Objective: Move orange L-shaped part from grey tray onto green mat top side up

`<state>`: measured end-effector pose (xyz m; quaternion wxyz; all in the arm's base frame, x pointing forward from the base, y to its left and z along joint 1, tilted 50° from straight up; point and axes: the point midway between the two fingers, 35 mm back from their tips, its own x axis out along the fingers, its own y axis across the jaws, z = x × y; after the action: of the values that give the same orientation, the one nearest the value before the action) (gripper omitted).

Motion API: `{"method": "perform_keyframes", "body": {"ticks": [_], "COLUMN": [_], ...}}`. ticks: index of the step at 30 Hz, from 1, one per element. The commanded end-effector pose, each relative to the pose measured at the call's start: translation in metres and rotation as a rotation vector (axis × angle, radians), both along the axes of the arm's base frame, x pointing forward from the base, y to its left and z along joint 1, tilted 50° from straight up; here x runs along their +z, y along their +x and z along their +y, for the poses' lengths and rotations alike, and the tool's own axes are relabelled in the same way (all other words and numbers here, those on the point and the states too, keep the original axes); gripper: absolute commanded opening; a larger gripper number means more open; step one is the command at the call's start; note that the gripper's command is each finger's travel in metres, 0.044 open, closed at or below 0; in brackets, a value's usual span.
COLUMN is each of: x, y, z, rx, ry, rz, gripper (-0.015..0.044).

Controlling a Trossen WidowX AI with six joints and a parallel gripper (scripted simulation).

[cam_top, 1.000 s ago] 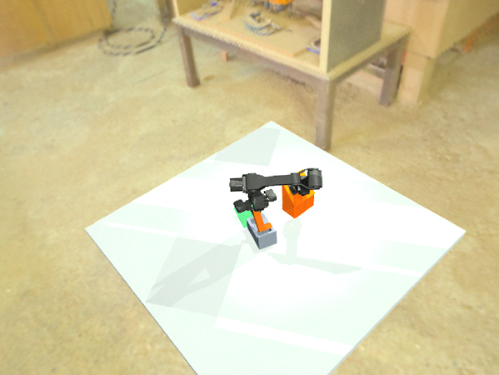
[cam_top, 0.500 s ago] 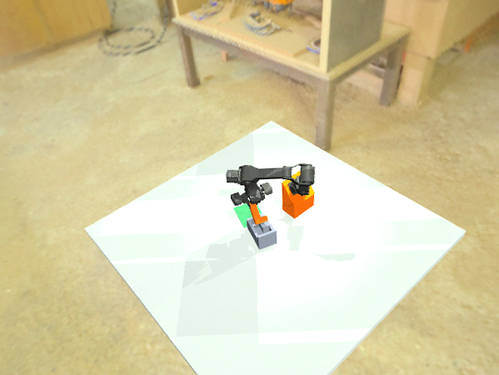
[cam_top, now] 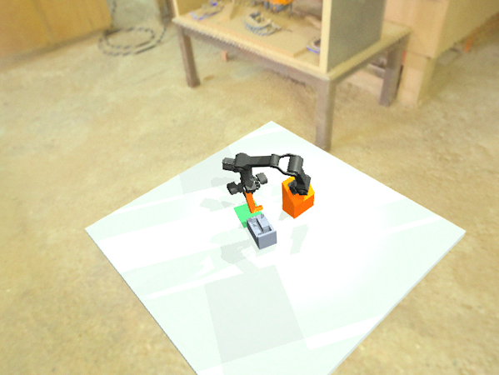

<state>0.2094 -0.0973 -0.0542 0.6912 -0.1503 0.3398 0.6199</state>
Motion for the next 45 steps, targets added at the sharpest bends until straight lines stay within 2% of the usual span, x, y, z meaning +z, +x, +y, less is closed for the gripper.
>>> {"method": "perform_keyframes", "body": {"ticks": [1,12,45], "x": [-0.012,-0.033,-0.067], "y": [-0.006,-0.017,-0.016], "z": [-0.012,-0.029,0.01], "rx": [0.0,0.0,0.0], "ry": [-0.005,-0.006,-0.005], "rz": [-0.004,-0.004,-0.005], "gripper": [0.0,0.0,0.0]}}
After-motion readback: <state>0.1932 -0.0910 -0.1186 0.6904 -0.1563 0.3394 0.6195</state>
